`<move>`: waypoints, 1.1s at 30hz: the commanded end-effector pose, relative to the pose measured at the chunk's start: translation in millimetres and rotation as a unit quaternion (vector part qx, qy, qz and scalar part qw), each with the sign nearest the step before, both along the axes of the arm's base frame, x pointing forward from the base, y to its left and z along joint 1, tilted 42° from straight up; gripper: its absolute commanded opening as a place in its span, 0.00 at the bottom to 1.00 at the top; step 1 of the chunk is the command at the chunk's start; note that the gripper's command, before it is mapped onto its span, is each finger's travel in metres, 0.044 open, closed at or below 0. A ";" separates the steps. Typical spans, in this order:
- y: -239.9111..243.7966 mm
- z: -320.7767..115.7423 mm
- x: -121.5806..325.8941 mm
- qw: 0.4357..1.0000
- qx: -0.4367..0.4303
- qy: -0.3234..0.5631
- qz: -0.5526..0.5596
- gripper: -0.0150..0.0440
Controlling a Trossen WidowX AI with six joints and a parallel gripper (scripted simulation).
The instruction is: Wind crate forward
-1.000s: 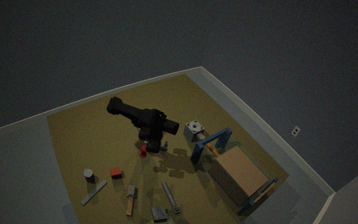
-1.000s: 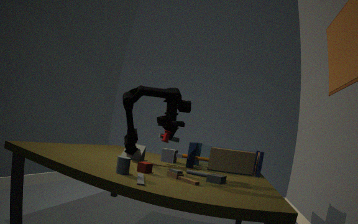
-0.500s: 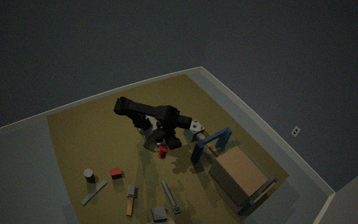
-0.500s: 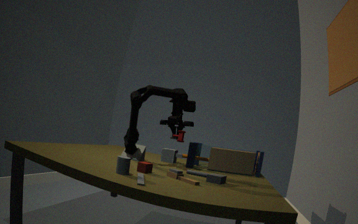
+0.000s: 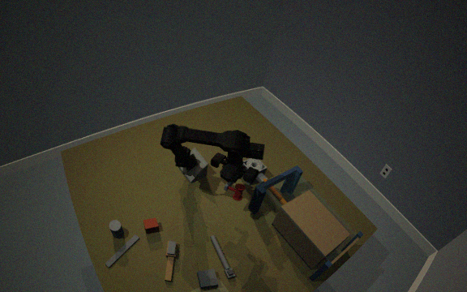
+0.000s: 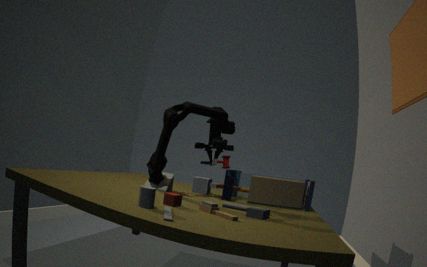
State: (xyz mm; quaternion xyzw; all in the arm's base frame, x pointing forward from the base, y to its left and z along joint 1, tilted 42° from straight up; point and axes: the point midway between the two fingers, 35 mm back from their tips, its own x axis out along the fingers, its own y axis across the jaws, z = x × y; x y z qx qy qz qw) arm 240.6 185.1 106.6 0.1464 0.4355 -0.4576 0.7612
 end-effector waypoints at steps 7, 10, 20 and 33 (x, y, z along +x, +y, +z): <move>21.4 -15.5 -5.6 0.992 -0.021 0.074 0.097 0.25; 26.0 -19.1 -6.9 0.988 -0.027 0.093 0.121 0.25; 44.8 -35.7 -12.3 0.961 -0.052 0.166 0.215 0.25; 75.2 -71.1 -27.3 0.890 -0.092 0.275 0.352 0.25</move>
